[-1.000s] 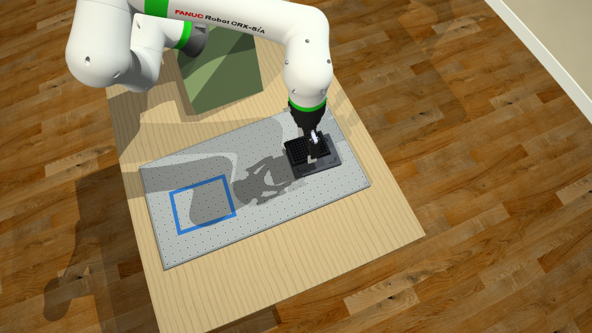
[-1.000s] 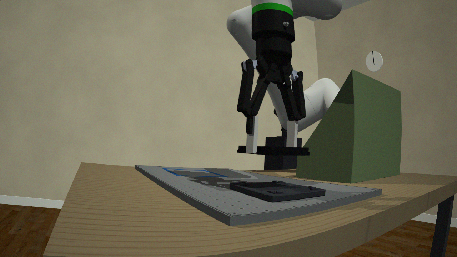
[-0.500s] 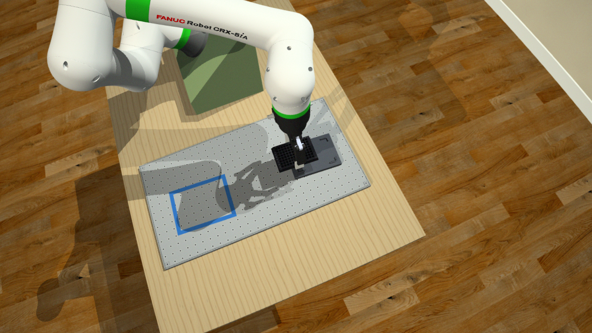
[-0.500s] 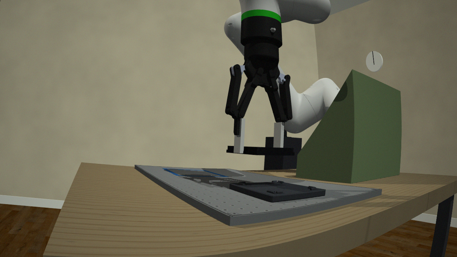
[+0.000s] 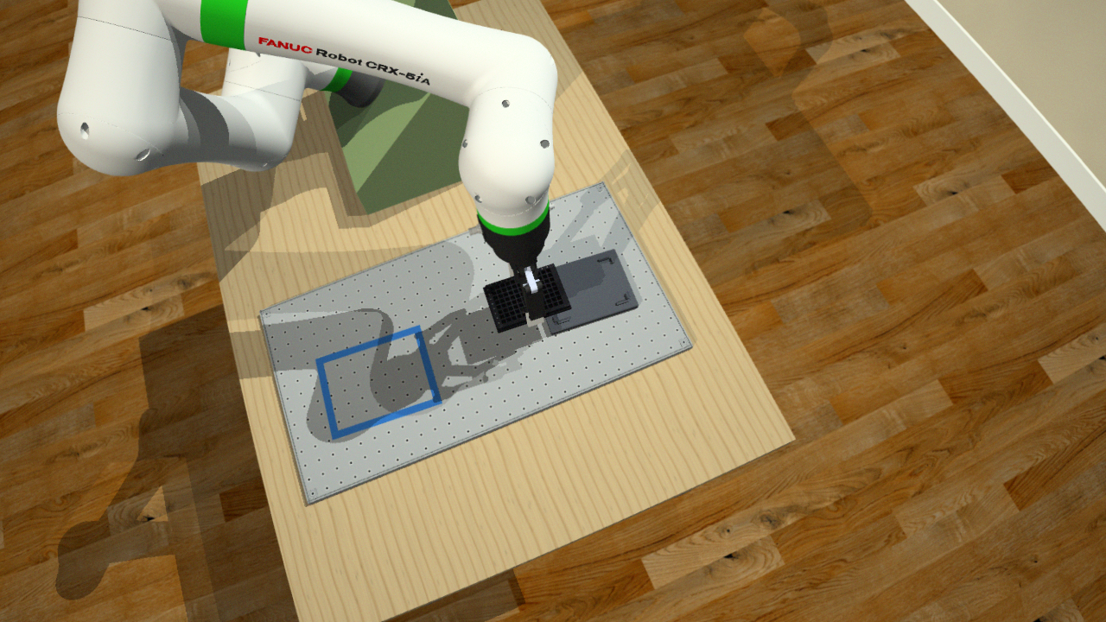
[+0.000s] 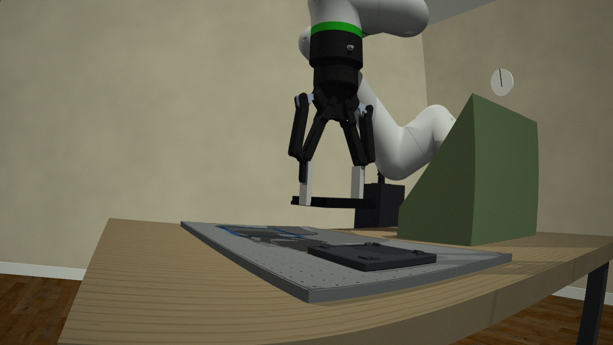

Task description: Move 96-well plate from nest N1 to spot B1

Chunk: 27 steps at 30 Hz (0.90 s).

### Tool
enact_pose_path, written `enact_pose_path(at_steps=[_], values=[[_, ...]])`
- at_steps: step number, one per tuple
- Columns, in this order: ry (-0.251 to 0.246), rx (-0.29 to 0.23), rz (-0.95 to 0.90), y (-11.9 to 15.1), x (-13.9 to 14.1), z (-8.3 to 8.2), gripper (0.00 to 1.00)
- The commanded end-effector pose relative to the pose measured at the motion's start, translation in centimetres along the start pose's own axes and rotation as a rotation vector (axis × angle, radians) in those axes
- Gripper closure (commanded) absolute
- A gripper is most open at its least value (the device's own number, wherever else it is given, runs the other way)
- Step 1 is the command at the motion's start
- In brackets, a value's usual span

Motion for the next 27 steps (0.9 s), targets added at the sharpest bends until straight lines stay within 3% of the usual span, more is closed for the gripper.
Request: enact_pose_path(at_steps=[1, 27], values=[[0.001, 0.0, 0.0, 0.9, -0.1, 0.0, 1.0], [0.001, 0.0, 0.0, 8.2, -1.1, 0.2, 1.0]])
Point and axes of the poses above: the point where the finger pads meet when closed, its own z axis out along the fingers, its own x axis across the jaws, y = z × x, the point moved 6 cm from there along -z, back along the fingers, and after that the axes turned 13 degrees about -z, right-handed, at the moved point
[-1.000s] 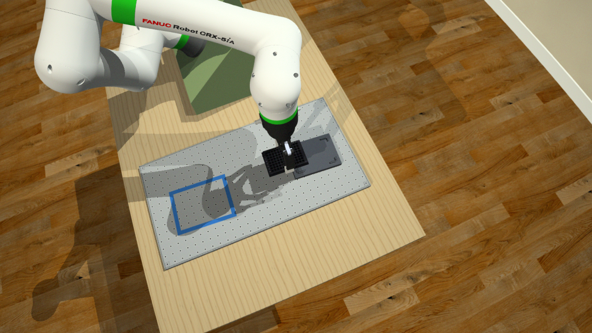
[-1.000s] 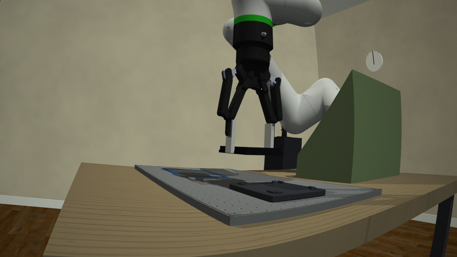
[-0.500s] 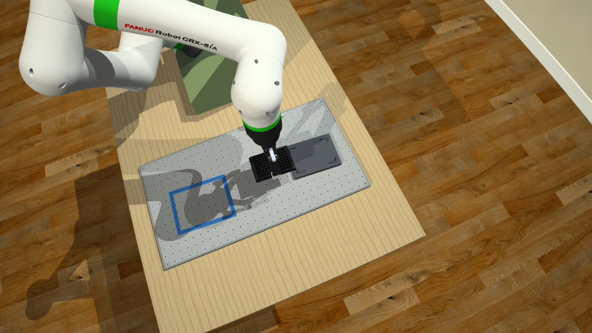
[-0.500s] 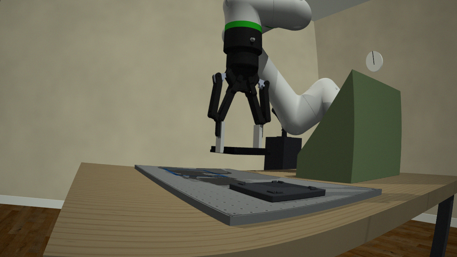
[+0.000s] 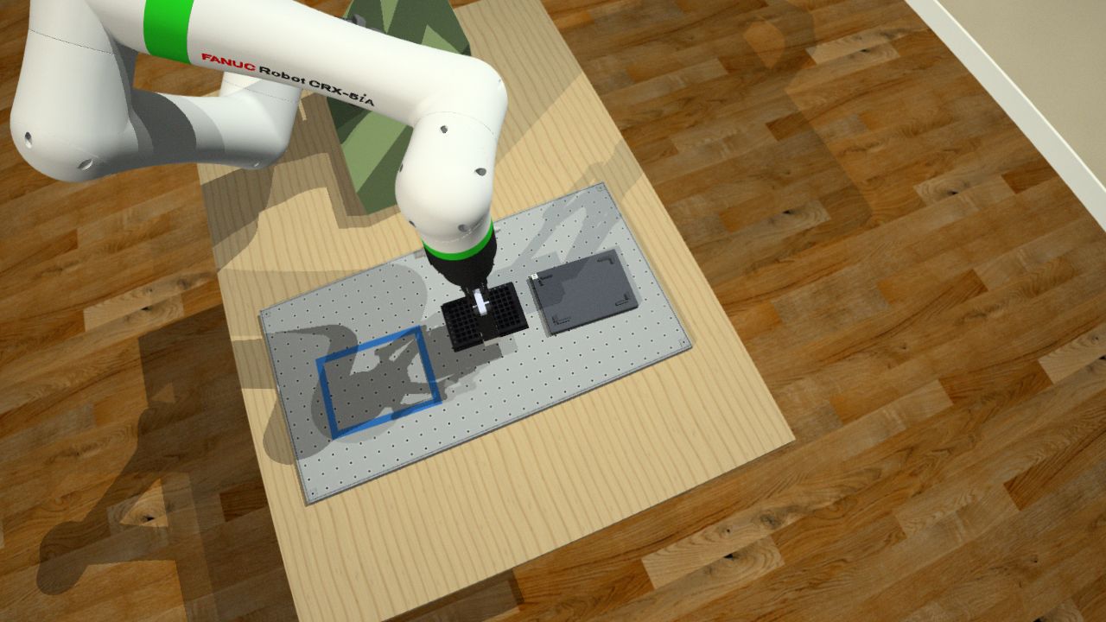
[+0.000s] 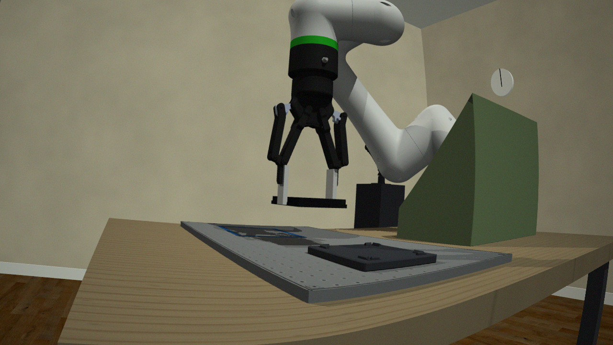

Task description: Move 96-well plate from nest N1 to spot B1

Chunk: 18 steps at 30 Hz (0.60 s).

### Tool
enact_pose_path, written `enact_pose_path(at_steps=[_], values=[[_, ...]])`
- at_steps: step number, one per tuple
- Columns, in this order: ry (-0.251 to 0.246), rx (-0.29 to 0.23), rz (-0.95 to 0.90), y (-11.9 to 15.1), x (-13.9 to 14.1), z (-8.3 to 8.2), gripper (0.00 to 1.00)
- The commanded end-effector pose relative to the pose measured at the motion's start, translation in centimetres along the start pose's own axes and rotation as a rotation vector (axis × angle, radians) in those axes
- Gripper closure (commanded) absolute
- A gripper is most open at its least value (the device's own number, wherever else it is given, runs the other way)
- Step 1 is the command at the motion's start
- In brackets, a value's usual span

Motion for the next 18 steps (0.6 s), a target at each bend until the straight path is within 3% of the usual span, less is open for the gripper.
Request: enact_pose_path(at_steps=[1, 18], values=[[0.0, 0.0, 0.0, 0.9, -0.1, 0.0, 1.0], [0.0, 0.0, 0.0, 5.8, -0.8, 0.2, 1.0]])
Point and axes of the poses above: the point where the finger pads meet when closed, its own z axis out along the fingers, its own x axis across the jaws, y = z × x, the point moved 6 cm from there along -z, back along the fingers, and after that the axes turned 13 degrees about -z, right-handed, at the moved point
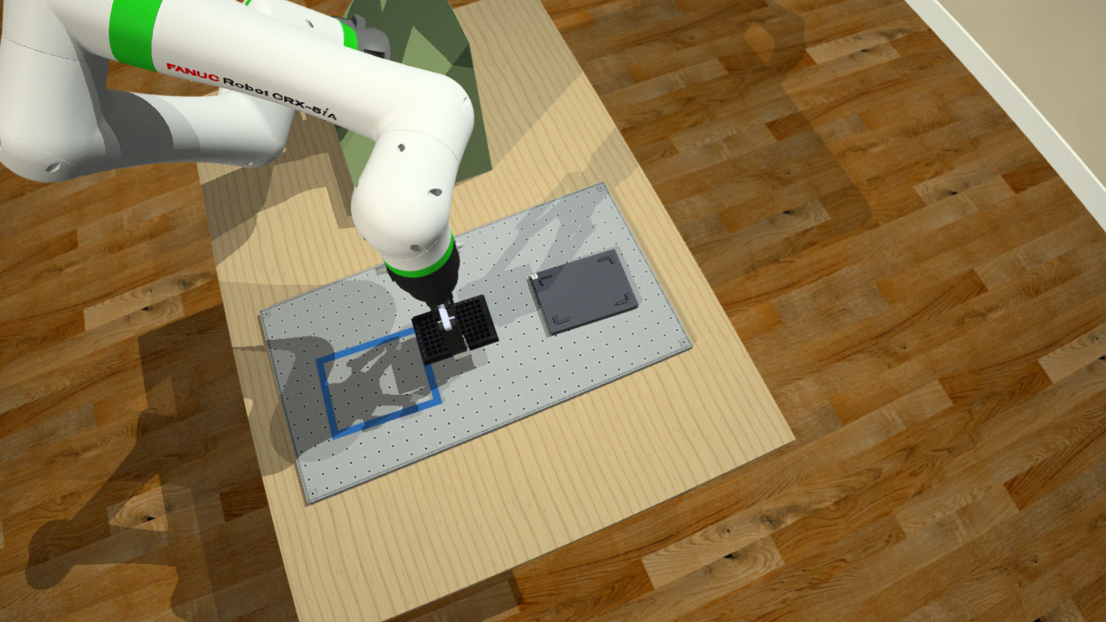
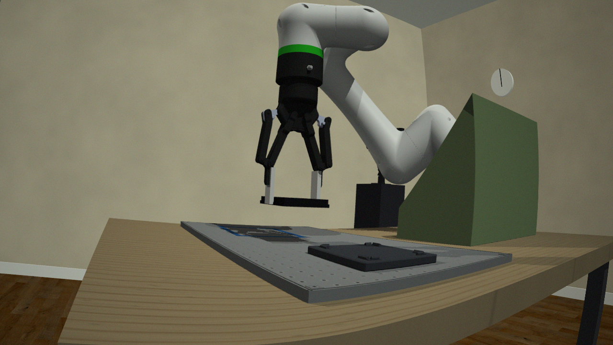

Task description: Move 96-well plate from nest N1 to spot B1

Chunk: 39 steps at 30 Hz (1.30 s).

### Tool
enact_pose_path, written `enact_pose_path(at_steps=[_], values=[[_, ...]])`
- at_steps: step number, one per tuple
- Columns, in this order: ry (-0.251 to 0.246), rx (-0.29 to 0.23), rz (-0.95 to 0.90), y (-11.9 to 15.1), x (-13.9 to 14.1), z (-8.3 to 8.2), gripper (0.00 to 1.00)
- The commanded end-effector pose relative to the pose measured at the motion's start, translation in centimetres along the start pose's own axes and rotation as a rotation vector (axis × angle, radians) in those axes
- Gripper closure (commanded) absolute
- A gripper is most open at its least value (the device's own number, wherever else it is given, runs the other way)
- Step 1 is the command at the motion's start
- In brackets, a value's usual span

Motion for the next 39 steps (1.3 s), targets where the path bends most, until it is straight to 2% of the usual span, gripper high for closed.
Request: enact_pose_path(at_steps=[1, 39], values=[[0.0, 0.0, 0.0, 0.9, -0.1, 0.0, 1.0], [0.0, 0.0, 0.0, 12.1, -1.6, 0.3, 1.0]])
Point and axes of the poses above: the point where the finger pads meet when closed, its own z axis out along the fingers, its own x axis across the jaws, y = z × x, the point moved 6 cm from there along -z, back along the fingers, and after that the axes turned 13 degrees about -z, right-handed, at the moved point
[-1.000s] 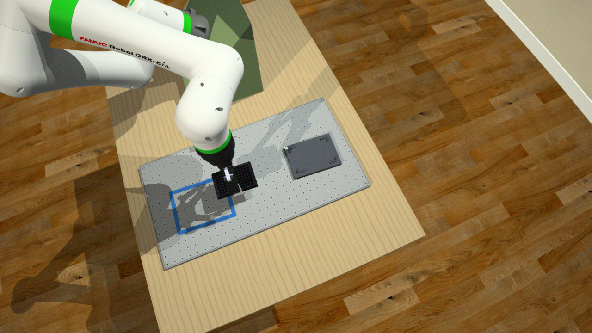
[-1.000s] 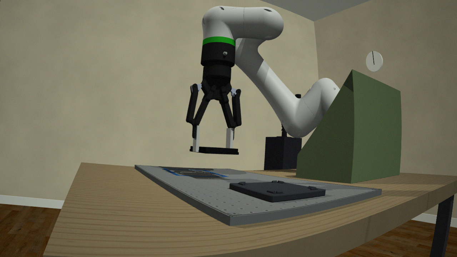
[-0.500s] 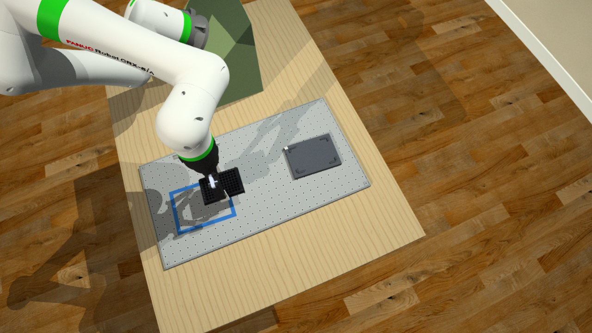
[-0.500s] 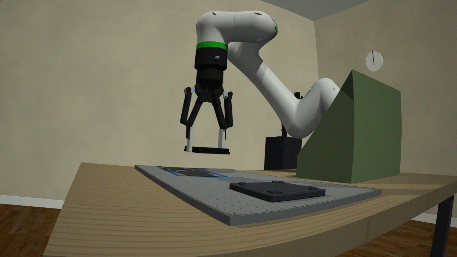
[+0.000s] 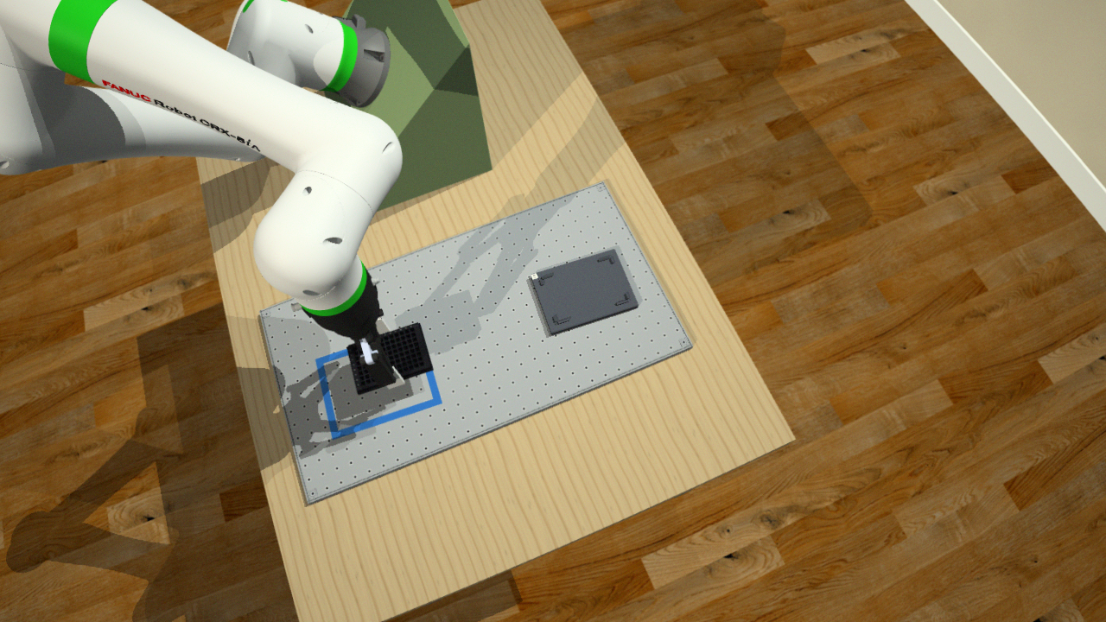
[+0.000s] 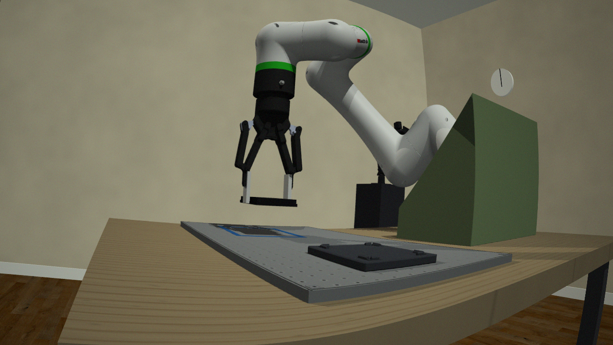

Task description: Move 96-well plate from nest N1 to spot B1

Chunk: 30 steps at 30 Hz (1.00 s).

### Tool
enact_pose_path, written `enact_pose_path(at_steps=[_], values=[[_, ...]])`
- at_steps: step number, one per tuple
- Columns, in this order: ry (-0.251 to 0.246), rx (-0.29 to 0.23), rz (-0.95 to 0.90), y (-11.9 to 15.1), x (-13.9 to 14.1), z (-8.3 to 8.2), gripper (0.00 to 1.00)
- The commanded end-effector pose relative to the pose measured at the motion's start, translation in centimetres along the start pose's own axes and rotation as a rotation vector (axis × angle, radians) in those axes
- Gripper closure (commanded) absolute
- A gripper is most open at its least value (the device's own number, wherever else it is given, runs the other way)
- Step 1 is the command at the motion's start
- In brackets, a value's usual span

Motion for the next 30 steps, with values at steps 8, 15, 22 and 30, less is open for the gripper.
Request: enact_pose_path(at_steps=[8, 15, 22, 30], values=[[0.0, 0.0, 0.0, 2.5, -0.3, 0.1, 1.0], [0.0, 0.0, 0.0, 4.4, -0.6, 0.1, 1.0], [0.0, 0.0, 0.0, 4.3, -0.6, 0.1, 1.0], [0.0, 0.0, 0.0, 4.3, -0.5, 0.1, 1.0]])
Point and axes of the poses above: the point where the finger pads meet when closed, its own z axis out along the fingers, its own x axis across the jaws, y = z × x, the point moved 6 cm from there along -z, back along the fingers, and after that the axes turned 13 degrees about -z, right-handed, at the moved point
